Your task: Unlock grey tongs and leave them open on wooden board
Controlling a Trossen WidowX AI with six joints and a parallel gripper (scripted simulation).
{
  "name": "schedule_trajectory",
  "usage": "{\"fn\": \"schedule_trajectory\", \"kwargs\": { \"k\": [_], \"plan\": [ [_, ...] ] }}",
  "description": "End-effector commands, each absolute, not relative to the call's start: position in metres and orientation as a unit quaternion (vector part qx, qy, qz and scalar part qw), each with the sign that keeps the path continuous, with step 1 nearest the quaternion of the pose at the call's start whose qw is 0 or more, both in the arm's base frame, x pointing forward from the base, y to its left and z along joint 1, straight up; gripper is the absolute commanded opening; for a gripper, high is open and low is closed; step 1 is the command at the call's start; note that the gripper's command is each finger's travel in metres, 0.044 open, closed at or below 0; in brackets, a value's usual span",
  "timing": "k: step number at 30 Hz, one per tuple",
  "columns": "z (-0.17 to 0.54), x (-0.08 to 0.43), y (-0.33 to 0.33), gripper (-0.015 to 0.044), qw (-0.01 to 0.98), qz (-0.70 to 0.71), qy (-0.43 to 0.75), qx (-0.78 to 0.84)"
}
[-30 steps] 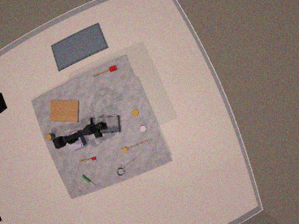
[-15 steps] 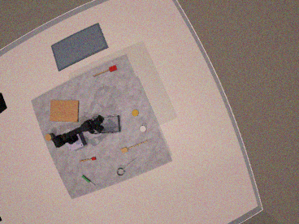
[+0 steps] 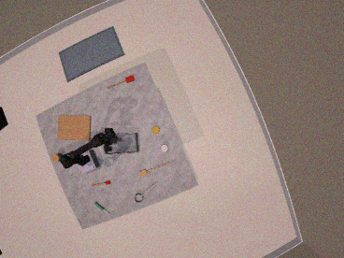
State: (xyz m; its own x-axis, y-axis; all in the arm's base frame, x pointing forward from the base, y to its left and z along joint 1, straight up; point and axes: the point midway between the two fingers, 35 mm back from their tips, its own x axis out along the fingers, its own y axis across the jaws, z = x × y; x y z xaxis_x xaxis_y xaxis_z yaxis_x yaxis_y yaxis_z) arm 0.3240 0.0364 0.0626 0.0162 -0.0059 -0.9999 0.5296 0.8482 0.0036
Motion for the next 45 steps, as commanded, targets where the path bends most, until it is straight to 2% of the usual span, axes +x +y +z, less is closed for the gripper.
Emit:
{"fn": "schedule_trajectory", "kwargs": {
  "k": [1,22,45],
  "plan": [
    [0.066,0.326,0.046,-0.0150,0.700,-0.142,0.684,0.145],
    [0.071,0.320,0.098,-0.0150,0.696,0.168,0.678,-0.169],
    [0.076,0.304,0.153,-0.0150,0.538,0.465,0.521,-0.473]
  ]
}}
